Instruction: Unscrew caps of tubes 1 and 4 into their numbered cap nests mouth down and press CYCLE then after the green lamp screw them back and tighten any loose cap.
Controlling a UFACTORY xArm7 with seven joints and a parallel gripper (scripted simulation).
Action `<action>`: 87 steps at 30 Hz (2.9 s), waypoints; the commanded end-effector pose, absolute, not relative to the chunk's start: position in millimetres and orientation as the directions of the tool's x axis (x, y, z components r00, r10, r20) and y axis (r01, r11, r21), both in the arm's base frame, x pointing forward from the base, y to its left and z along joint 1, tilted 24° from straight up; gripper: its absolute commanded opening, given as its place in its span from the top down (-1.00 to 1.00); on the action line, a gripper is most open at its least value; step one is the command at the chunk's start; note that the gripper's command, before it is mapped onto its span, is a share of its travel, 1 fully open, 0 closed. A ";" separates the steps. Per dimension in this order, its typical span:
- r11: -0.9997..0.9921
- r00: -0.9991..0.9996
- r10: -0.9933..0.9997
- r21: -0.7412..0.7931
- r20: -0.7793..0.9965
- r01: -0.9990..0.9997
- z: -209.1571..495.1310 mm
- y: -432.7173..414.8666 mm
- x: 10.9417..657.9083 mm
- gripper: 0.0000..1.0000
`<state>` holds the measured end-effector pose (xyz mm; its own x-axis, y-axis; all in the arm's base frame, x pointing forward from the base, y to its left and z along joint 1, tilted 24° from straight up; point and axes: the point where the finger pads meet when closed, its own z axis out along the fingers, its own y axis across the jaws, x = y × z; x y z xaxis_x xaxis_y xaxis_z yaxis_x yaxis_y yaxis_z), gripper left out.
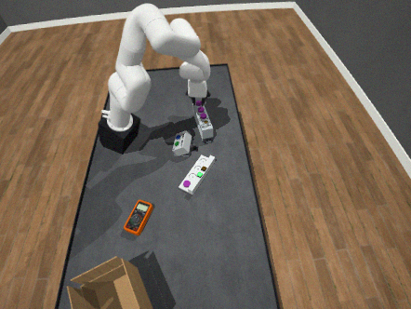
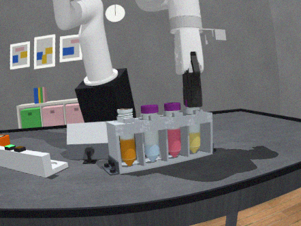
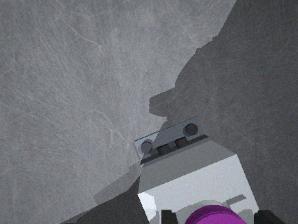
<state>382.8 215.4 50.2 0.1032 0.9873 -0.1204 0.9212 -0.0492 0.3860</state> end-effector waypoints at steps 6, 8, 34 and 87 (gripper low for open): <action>0.148 -0.083 0.978 0.360 -0.191 0.921 53.0 217.7 383.4 0.08; 0.226 -0.156 0.963 0.343 -0.219 0.912 53.0 217.7 383.4 0.08; 0.664 -0.578 0.733 0.194 -0.358 0.722 53.1 217.7 383.5 1.00; -0.049 0.102 0.988 0.391 -0.116 0.919 52.0 217.6 383.9 0.08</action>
<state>382.5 215.4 49.5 0.1014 0.9874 -0.1214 0.9222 -0.0475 0.3838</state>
